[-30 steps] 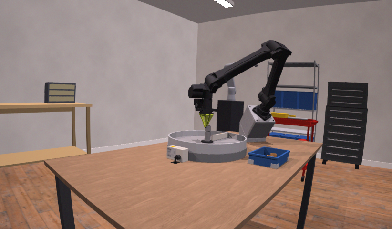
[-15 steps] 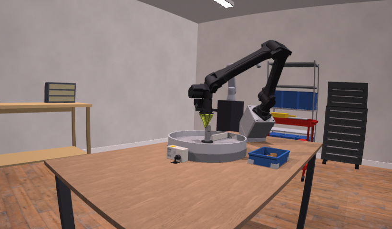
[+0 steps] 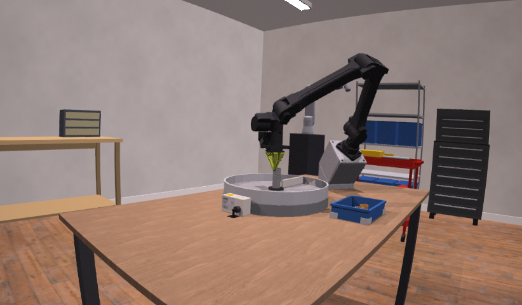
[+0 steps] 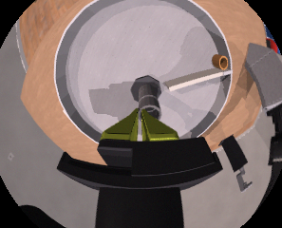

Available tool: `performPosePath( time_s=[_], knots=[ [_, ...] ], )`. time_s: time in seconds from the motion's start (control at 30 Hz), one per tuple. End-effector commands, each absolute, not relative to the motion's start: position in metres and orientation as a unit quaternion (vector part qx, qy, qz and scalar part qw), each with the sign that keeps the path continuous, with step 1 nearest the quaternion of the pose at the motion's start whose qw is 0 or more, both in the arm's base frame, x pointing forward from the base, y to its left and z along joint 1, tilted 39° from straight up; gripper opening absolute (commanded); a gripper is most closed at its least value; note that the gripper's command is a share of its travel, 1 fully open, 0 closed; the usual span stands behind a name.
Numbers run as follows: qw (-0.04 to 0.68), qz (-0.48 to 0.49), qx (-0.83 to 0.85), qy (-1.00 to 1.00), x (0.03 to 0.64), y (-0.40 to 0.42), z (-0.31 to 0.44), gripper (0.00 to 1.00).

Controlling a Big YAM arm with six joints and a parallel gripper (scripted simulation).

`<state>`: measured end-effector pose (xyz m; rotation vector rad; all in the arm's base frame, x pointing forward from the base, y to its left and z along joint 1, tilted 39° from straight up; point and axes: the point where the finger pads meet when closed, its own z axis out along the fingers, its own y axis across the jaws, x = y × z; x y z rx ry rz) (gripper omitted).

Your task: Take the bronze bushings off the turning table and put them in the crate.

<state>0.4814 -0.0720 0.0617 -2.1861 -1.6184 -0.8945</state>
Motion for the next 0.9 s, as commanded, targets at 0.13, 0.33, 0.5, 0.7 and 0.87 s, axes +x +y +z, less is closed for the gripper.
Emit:
performPosePath(
  time_s=[0.13, 0.33, 0.5, 0.7, 0.87],
  knots=[
    [0.135, -0.309, -0.756, -0.56, 0.4855, -0.0708, 0.0598, 0.0],
    [0.135, -0.309, -0.757, -0.559, 0.4845, -0.0723, 0.0601, 0.0],
    [0.135, -0.309, -0.757, -0.559, 0.4845, -0.0723, 0.0601, 0.0],
    [0.135, -0.309, -0.757, -0.559, 0.4845, -0.0723, 0.0601, 0.0],
    [0.135, -0.309, -0.757, -0.559, 0.4845, -0.0723, 0.0601, 0.0]
  ],
)
